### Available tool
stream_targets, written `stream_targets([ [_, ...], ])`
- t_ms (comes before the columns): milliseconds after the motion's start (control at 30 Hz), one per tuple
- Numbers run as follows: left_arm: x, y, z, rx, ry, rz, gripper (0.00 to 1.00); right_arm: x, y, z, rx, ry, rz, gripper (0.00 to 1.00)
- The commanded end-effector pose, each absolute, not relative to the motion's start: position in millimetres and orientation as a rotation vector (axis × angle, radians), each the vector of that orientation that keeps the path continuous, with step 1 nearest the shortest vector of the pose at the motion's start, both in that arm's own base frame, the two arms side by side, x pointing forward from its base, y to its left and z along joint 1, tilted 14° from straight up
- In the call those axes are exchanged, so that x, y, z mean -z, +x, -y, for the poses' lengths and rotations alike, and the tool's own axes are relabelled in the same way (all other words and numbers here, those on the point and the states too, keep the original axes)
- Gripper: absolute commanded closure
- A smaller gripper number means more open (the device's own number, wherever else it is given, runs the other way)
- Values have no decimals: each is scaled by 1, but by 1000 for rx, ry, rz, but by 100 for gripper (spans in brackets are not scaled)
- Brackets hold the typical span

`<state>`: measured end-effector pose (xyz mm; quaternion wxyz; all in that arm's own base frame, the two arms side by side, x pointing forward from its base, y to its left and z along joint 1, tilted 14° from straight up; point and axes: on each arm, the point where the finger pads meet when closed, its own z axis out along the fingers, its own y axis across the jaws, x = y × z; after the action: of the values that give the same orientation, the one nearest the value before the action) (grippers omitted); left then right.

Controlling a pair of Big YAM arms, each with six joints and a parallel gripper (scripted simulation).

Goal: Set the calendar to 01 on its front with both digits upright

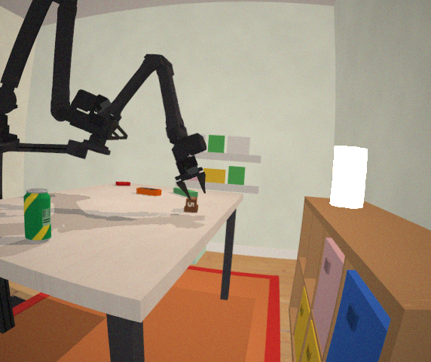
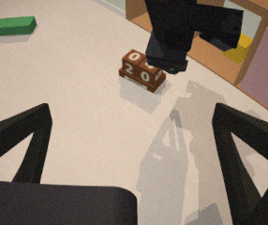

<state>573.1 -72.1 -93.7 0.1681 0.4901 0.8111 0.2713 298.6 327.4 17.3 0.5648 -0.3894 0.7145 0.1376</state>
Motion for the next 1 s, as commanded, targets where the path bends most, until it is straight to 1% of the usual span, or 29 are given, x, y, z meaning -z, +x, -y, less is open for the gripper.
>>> stream_targets([
  [0,65,592,62,-781,1570,-2264,36,-27,305,-330,-326,-895,-1657,0],
  [233,57,576,54,-586,1879,-2245,36,-27,305,-330,-326,-895,-1657,0],
  [300,84,557,37,-511,1911,-2330,36,-27,305,-330,-326,-895,-1657,0],
  [433,95,533,-7,-437,1937,-2441,36,-27,305,-330,-326,-895,-1657,0],
  [967,81,535,-3,-396,1937,-2428,36,-27,305,-330,-326,-895,-1657,0],
])
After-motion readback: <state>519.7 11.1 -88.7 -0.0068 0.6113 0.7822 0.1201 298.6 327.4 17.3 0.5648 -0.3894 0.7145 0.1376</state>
